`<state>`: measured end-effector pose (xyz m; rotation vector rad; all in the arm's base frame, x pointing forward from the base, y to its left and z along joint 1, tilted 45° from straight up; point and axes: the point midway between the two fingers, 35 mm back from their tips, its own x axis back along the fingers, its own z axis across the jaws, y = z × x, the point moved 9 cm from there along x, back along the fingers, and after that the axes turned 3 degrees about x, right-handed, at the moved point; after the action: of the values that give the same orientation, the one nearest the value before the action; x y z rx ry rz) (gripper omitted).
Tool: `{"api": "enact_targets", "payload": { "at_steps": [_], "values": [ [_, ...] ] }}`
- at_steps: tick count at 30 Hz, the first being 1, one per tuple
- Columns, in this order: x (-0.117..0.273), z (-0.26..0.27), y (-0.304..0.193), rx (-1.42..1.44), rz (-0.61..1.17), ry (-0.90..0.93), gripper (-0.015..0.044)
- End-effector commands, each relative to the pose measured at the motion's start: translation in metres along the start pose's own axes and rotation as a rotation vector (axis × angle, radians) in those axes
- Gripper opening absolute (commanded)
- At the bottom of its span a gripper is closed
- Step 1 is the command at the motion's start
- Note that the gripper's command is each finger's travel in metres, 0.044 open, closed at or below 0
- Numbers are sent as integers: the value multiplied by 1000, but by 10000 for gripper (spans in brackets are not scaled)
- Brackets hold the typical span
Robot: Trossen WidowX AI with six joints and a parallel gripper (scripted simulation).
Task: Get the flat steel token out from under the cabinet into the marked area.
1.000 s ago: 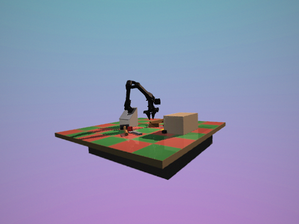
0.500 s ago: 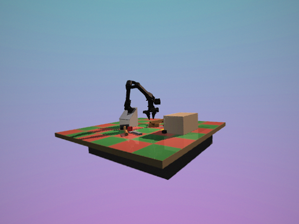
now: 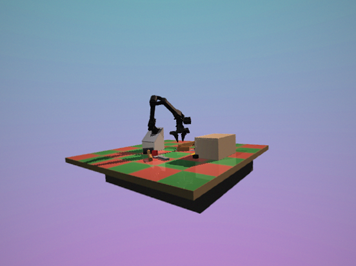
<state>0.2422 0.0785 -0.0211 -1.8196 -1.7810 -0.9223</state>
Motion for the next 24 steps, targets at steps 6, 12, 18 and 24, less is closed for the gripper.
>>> {"api": "enact_targets", "payload": {
  "at_steps": [6, 12, 18, 24],
  "values": [
    [0, 0, 0, -78, 3, 2, 270],
    [0, 0, 0, -125, 3, 2, 270],
    [0, 0, 0, -172, 3, 2, 270],
    [0, 0, 0, -220, 3, 2, 270]
  ]
}}
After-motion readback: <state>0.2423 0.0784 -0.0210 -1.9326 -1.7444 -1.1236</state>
